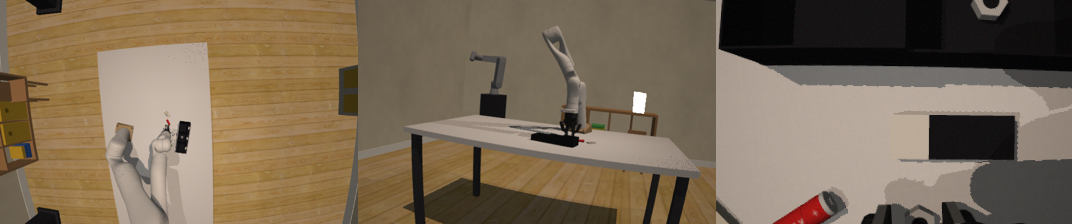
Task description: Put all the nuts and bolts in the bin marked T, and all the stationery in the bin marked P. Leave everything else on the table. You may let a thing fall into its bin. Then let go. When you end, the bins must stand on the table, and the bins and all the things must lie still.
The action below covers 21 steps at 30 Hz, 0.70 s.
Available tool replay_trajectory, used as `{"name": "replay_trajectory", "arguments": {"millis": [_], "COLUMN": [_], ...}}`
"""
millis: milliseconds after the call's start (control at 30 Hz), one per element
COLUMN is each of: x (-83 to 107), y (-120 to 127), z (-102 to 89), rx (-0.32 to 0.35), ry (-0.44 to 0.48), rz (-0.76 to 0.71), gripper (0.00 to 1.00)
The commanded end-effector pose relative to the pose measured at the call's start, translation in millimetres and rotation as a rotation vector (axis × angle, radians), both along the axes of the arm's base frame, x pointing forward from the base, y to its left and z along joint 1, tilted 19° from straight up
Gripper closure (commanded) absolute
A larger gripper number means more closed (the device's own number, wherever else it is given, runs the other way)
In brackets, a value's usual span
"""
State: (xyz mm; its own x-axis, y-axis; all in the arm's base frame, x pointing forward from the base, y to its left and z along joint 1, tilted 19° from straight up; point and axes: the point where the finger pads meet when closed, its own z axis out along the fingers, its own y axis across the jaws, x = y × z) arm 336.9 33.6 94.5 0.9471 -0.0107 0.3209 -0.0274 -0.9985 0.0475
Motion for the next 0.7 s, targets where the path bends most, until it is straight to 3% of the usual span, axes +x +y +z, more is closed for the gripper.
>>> {"name": "replay_trajectory", "arguments": {"millis": [0,400,433,667], "x": [-3.4,-3.2,-2.2,-2.2], "y": [-2.1,-3.4,-2.0,-2.0], "z": [-2.8,-2.2,-1.5,-1.5], "rx": [-0.004,-0.003,-0.001,-0.001], "ry": [0.006,0.005,0.003,0.003], "rz": [-0.003,0.001,-0.002,-0.002], "gripper": [0.69,0.69,0.89,0.89]}}
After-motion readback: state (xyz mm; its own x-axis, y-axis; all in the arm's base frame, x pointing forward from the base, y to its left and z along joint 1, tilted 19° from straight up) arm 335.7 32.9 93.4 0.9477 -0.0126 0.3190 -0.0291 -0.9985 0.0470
